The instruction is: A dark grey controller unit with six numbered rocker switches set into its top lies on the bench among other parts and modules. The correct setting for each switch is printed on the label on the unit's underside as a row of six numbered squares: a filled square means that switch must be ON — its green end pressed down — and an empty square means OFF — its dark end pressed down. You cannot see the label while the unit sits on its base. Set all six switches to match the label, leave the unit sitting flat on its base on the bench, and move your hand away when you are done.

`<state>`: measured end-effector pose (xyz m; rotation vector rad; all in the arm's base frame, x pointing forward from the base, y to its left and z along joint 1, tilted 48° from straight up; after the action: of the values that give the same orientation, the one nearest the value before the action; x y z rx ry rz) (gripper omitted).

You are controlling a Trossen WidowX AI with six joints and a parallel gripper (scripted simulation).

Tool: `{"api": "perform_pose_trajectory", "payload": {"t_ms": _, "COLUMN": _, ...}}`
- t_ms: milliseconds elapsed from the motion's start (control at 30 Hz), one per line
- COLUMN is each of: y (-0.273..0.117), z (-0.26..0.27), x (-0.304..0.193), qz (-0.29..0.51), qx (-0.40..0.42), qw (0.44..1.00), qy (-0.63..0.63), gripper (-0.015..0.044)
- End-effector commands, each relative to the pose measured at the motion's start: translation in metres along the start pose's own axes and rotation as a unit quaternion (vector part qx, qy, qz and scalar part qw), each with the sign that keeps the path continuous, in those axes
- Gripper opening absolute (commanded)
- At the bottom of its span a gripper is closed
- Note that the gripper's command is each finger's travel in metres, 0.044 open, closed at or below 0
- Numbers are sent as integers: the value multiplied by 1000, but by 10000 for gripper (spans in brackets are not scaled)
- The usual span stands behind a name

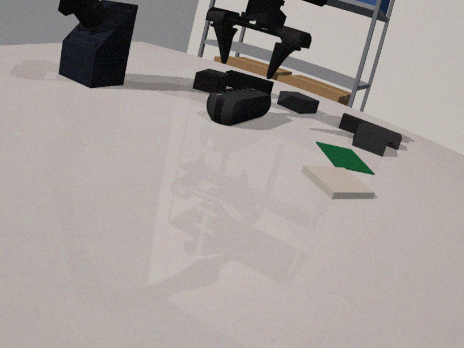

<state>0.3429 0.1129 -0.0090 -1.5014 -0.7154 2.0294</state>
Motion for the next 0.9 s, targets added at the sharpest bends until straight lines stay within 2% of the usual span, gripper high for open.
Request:
{"api": "perform_pose_trajectory", "payload": {"t_ms": 0, "y": -31, "z": -2, "x": 0, "qz": -5, "qx": -15, "qw": 1000, "qy": 7, "gripper": 440}}
{"api": "perform_pose_trajectory", "payload": {"t_ms": 133, "y": -31, "z": -2, "x": 0, "qz": -5, "qx": -15, "qw": 1000, "qy": 7, "gripper": 440}}
{"api": "perform_pose_trajectory", "payload": {"t_ms": 700, "y": -31, "z": -2, "x": 0, "qz": -5, "qx": -15, "qw": 1000, "qy": 7, "gripper": 0}}
{"api": "perform_pose_trajectory", "payload": {"t_ms": 867, "y": -31, "z": -2, "x": 0, "qz": -5, "qx": -15, "qw": 1000, "qy": 7, "gripper": 0}}
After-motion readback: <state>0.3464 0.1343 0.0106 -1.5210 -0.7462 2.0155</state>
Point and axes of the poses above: the point midway between the two fingers, 35 mm back from their tips, its own y axis out along the fingers, its own z axis across the jaws, x = y × z, the point moved 10 cm from there along -y, back along the fingers, and after that the axes turned 14 degrees about -y, right-handed, at the moved point
